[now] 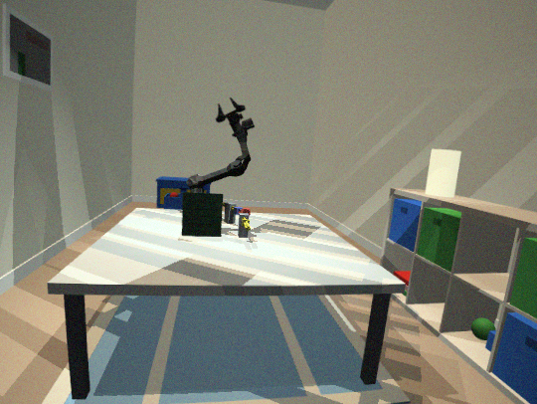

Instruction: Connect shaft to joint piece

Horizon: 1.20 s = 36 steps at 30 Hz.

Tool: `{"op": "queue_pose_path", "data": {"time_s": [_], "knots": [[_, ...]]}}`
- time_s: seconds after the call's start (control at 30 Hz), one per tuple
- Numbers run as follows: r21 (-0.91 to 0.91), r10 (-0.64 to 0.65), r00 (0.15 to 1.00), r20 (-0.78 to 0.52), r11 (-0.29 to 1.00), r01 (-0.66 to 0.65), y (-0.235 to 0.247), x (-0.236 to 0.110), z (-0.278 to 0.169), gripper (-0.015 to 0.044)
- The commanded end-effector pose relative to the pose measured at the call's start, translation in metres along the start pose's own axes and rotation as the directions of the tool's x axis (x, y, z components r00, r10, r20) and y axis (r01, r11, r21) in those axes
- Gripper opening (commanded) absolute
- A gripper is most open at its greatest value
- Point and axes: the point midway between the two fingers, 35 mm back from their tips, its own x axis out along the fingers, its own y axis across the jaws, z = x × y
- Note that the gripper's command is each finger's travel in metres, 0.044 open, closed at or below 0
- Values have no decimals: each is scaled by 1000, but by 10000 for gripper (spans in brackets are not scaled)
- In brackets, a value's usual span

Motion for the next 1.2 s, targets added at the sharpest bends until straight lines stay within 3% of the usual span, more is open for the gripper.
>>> {"op": "queue_pose_path", "data": {"time_s": [0.0, 0.13, 0.3, 0.7, 1.17], "knots": [[0, 0, 1000, 0, 1000, 0, 0, 0, 0, 426], [-11, -22, 1000, -1, 1000, 22, -6, 5, -2, 440], [-73, -150, 989, -4, 986, 149, -43, 31, -11, 440], [-193, -320, 945, 68, 925, 327, -96, 48, -8, 440], [-321, -565, 814, 135, 752, 576, -182, 60, -7, 440]]}}
